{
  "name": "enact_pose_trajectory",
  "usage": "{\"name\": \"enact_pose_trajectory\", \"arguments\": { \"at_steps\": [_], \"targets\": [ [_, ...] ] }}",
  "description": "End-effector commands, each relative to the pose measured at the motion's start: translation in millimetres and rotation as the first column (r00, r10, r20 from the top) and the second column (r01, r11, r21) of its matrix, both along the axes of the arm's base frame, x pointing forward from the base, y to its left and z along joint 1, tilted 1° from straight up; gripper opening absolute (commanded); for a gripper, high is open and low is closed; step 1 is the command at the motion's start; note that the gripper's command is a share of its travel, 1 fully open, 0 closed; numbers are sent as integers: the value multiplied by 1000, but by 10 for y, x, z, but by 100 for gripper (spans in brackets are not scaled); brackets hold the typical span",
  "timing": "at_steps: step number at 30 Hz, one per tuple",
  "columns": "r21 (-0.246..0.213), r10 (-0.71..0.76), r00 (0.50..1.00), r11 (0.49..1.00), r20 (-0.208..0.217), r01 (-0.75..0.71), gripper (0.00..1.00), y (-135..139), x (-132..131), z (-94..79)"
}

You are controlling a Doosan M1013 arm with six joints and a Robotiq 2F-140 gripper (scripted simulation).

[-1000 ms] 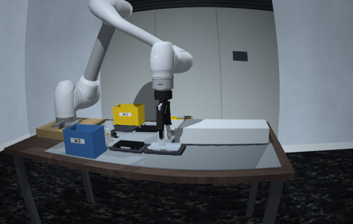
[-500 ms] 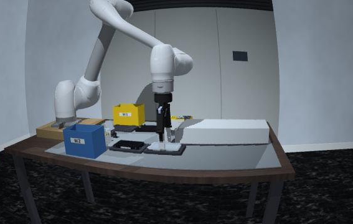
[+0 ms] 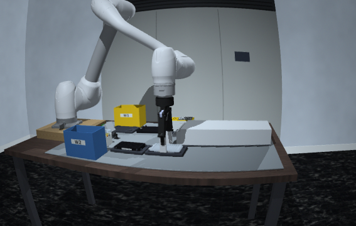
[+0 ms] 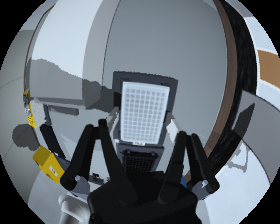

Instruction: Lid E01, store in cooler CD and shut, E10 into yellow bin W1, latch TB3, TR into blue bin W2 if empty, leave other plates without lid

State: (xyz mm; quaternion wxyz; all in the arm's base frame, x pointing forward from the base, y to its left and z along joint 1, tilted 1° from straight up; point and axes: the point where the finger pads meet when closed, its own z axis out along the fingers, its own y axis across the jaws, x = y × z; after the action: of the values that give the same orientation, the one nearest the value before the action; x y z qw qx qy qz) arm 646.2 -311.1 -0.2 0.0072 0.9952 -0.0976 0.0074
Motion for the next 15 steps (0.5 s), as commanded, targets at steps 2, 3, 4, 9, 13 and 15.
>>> {"name": "enact_pose_trajectory", "arguments": {
  "at_steps": [2,3,4,9,13,15],
  "targets": [
    [0,0,1000,1000,0,0,66,0,0,2],
    [0,0,1000,1000,0,0,65,0,0,2],
    [0,0,1000,1000,0,0,65,0,0,2],
    [0,0,1000,1000,0,0,63,0,0,2],
    [0,0,1000,1000,0,0,61,0,0,2],
    [0,0,1000,1000,0,0,61,0,0,2]
  ]
}}
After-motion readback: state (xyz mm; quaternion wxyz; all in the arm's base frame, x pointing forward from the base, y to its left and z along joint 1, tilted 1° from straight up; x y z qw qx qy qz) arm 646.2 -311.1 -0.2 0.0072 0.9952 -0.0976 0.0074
